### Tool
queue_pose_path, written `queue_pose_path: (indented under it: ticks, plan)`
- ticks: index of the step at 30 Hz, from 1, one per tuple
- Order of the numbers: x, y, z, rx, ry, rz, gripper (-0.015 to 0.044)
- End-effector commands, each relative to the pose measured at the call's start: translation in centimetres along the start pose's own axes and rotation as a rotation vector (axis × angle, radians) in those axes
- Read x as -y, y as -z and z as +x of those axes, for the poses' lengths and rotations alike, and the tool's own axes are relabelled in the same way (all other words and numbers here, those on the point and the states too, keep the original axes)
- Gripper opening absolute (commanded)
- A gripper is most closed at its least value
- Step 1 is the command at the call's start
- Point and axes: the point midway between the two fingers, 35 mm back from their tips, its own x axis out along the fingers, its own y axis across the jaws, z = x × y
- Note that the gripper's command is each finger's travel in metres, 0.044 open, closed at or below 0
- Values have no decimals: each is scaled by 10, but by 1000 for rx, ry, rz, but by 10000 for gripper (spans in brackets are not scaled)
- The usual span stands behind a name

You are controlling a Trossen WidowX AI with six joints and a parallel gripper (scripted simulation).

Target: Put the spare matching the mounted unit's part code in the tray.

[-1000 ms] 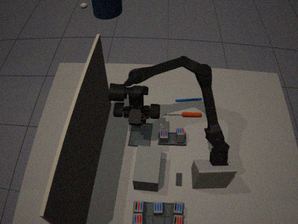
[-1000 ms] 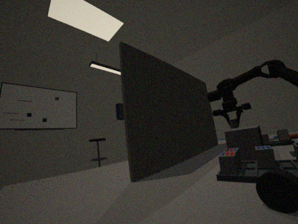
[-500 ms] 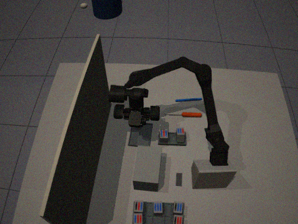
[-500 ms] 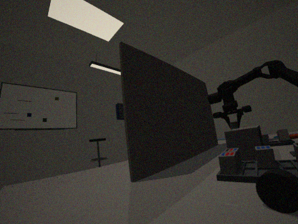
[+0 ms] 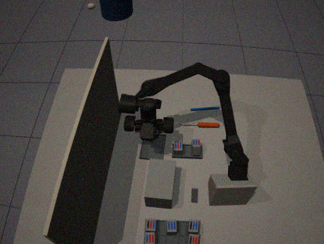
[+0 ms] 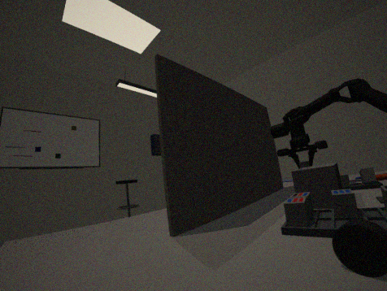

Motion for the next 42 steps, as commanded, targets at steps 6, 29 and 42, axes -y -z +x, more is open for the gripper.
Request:
queue_pose_path:
  ticks: [6,29,42]
  plan:
    - [-3,-2,10,3,-6,-10,0]
    - [-5,-1,29,-1,-6,-10,0]
    - [-7,0,40,-4,-5,-10,0]
